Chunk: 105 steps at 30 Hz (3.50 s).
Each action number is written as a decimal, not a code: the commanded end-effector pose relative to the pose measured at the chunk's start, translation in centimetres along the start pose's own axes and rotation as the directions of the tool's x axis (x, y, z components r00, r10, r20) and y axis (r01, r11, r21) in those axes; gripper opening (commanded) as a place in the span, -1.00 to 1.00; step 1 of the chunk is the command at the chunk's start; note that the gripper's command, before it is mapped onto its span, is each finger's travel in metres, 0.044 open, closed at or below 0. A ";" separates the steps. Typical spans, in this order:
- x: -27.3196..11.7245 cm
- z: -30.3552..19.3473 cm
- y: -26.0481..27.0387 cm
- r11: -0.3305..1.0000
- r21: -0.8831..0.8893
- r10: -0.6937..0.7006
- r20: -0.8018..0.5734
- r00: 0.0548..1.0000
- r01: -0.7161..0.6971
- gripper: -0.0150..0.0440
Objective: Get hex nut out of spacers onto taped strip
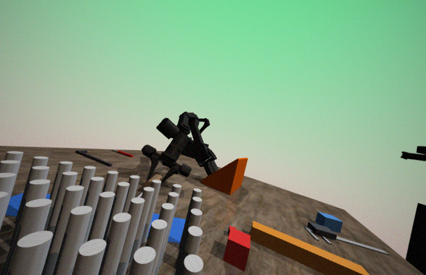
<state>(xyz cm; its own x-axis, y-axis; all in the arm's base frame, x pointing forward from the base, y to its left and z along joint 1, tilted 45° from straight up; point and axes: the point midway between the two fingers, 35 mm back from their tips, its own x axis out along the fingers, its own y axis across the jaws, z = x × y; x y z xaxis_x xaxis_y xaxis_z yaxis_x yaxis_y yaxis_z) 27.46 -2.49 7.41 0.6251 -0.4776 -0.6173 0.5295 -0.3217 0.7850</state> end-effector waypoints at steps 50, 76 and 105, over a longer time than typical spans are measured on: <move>-3.2 0.5 0.9 1.000 0.002 0.005 0.000 1.000 -0.005 -0.49; -8.6 -1.0 2.3 0.999 0.007 -0.035 0.003 0.999 0.035 -0.49; -13.2 -2.6 5.7 0.996 0.001 -0.087 0.023 0.996 0.087 -0.49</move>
<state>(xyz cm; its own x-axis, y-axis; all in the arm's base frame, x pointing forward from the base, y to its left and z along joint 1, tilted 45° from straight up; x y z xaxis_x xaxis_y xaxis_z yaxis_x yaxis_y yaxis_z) 23.39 4.85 18.92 0.5731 -0.4835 -0.6617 0.5722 -0.3419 0.7454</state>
